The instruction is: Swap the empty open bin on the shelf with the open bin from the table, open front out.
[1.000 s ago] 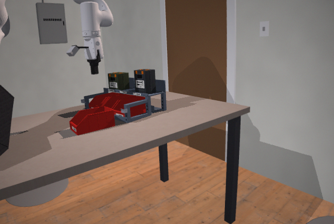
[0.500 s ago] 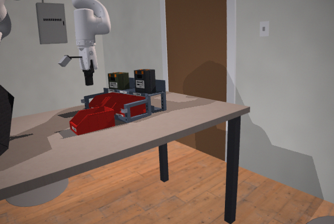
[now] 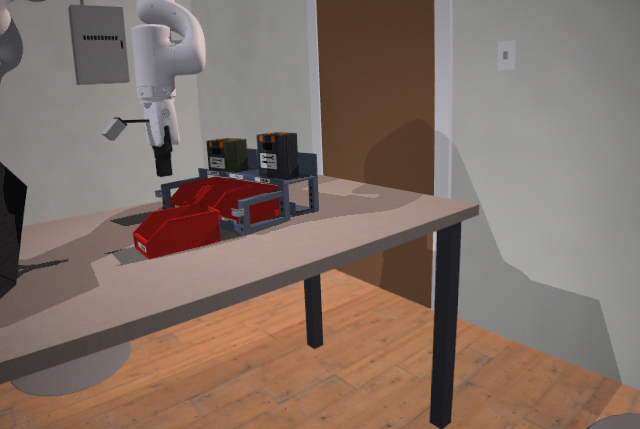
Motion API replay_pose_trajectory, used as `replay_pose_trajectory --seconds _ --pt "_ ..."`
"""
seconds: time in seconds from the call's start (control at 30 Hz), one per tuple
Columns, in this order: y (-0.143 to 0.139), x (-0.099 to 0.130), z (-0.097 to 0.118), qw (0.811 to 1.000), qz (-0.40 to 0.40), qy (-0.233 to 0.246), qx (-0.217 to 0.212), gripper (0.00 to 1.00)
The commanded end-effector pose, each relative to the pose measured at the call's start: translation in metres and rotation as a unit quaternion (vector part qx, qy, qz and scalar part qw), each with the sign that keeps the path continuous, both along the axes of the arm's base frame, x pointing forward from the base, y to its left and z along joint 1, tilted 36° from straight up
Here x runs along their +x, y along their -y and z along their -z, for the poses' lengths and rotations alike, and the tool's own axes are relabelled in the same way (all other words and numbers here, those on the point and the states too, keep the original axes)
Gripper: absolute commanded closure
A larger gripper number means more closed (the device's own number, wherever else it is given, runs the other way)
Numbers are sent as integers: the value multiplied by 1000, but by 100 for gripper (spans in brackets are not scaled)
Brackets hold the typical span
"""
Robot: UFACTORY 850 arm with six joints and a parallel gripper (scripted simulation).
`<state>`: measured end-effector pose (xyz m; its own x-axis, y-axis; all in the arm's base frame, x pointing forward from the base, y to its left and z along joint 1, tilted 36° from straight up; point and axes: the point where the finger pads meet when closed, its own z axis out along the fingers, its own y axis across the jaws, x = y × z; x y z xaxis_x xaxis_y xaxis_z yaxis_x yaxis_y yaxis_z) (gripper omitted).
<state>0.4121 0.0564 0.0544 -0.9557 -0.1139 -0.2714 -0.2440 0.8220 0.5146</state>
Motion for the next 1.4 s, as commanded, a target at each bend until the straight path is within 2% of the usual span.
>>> replay_pose_trajectory --seconds 0.0,0.43,0.47,1.37 --pt "0 0 0 1000 1 0 0 100" --pt "0 0 0 1000 1 0 0 100" --pt "0 0 0 1000 1 0 0 74" --pt "0 0 0 1000 1 0 0 74"
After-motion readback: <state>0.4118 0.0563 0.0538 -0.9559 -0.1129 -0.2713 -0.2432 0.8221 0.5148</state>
